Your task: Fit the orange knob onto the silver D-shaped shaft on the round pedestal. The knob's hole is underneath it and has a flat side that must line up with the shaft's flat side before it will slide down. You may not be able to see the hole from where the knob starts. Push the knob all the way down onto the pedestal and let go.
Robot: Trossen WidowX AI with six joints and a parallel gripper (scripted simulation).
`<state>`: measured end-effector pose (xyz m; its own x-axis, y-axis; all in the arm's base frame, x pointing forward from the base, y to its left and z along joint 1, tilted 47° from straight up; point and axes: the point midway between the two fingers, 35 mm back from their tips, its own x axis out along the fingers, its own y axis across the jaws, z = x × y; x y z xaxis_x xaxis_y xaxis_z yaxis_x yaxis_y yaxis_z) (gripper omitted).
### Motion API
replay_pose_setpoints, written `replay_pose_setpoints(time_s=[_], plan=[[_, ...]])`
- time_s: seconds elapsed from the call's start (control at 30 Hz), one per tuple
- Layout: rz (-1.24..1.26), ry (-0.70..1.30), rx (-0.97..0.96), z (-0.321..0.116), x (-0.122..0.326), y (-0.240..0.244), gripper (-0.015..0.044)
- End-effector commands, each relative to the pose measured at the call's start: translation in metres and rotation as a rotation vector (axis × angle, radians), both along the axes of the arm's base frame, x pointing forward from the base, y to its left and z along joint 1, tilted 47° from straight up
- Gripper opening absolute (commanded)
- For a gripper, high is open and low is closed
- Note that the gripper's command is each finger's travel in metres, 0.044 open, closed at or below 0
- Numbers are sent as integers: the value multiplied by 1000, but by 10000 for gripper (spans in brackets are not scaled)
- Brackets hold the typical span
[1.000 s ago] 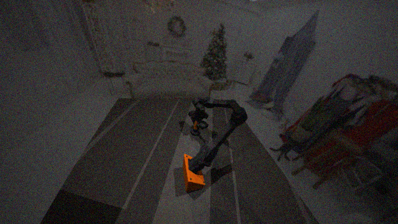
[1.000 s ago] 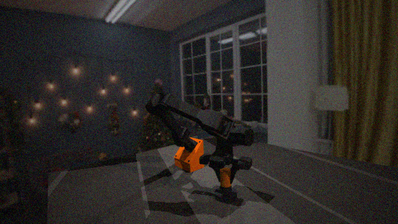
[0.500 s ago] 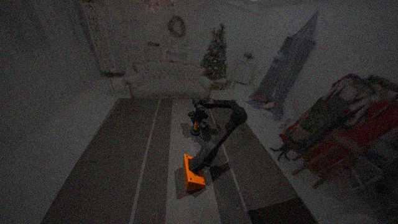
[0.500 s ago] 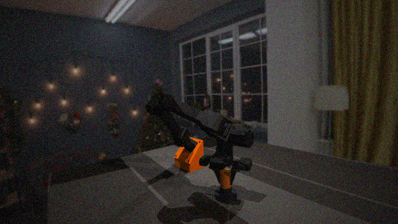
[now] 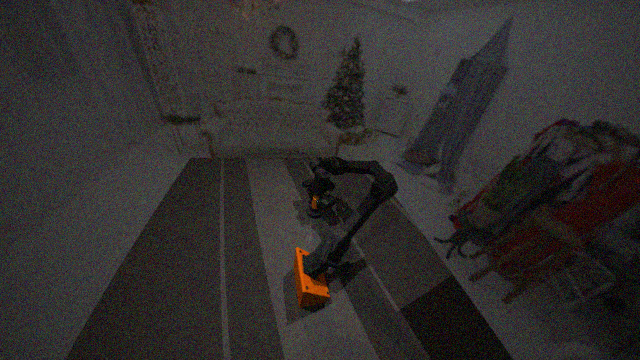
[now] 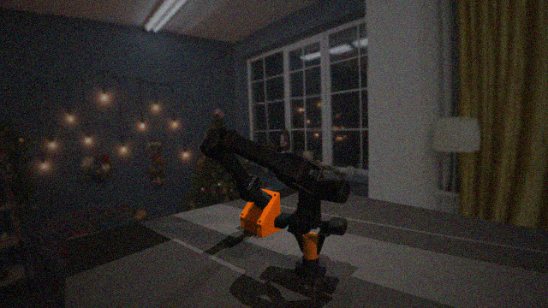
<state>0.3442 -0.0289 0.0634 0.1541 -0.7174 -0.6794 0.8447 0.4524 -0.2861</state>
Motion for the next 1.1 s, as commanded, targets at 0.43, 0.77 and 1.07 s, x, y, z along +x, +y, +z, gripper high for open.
replay_pose_setpoints(time_s=[0.43,0.77,1.07], plan=[[-3,-3,1,0,0,0,440],[0,2,4,63,-14,68,440],[0,2,4,65,-12,70,440]])
